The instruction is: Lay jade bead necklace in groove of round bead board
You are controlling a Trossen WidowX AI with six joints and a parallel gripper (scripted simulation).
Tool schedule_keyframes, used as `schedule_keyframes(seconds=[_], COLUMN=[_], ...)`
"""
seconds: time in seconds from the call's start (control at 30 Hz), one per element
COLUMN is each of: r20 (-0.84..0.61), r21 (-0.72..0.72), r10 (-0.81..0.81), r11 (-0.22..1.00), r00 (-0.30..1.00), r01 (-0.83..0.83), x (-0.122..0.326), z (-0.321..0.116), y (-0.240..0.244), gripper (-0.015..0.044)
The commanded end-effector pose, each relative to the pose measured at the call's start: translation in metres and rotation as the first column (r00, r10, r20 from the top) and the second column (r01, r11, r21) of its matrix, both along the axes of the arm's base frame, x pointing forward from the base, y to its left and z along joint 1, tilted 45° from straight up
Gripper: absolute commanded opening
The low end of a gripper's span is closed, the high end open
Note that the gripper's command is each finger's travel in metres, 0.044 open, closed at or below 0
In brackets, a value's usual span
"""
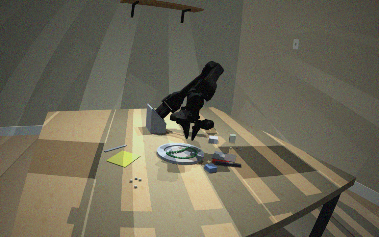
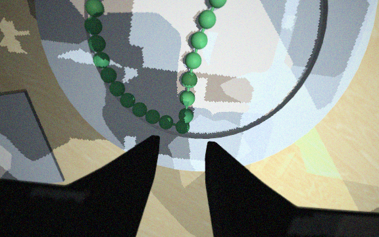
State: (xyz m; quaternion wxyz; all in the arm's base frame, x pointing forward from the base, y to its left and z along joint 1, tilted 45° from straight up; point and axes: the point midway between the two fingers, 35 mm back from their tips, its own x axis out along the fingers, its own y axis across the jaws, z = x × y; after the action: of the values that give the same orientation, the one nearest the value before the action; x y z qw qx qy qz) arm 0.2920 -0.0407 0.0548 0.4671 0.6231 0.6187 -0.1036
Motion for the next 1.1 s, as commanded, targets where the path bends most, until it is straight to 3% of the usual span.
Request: schedule_keyframes(seconds=[0.0, 1.07], r20=[-0.022, -0.021], r21=[0.004, 0.005], r10=[-0.015, -0.015], r11=[1.0, 1.0], r00=[1.0, 1.0], r01=[0.015, 0.015], x=[0.0, 0.008], z=[-0.002, -0.03], y=[-0.001, 0.026], gripper=[0.012, 0.012])
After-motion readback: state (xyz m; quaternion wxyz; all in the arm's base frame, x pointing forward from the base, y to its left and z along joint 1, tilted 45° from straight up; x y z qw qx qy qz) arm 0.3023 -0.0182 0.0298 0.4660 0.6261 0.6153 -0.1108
